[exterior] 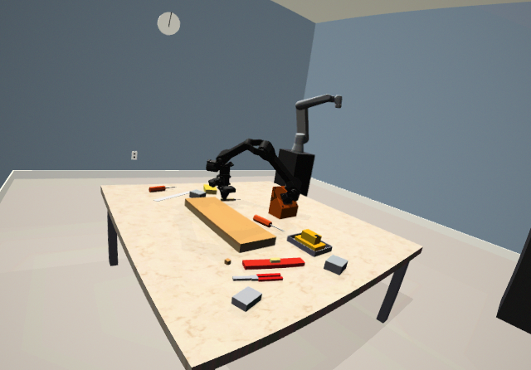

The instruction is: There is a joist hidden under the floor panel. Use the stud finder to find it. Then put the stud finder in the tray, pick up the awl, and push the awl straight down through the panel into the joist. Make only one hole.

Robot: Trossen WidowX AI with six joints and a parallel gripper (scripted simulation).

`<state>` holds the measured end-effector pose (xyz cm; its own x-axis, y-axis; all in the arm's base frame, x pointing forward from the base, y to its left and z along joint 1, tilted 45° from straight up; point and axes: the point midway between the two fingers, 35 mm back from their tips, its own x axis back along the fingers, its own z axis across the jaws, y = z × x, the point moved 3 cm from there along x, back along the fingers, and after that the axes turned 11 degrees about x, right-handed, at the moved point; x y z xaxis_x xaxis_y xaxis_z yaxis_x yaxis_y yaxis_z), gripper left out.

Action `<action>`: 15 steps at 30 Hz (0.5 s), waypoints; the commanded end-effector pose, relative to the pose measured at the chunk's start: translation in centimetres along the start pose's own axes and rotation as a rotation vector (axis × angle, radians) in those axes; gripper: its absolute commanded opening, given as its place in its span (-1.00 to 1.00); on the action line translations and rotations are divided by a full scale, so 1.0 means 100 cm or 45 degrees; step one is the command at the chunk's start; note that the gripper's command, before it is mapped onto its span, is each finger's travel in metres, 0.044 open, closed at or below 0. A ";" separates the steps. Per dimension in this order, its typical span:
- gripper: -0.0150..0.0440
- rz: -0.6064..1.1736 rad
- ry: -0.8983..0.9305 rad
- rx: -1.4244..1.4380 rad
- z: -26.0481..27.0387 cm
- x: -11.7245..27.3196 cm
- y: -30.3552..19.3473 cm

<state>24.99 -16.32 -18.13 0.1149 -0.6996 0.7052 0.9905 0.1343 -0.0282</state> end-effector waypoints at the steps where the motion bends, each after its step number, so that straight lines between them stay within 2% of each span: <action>1: -0.49 -0.012 -0.024 0.009 -0.003 0.037 0.001; 9: -0.49 -0.011 -0.024 0.008 0.002 0.099 -0.008; 15: -0.49 -0.010 -0.027 0.006 0.002 0.105 -0.010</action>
<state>25.30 -23.31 -11.06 0.0958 -0.6873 0.7200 0.9924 0.1220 -0.0155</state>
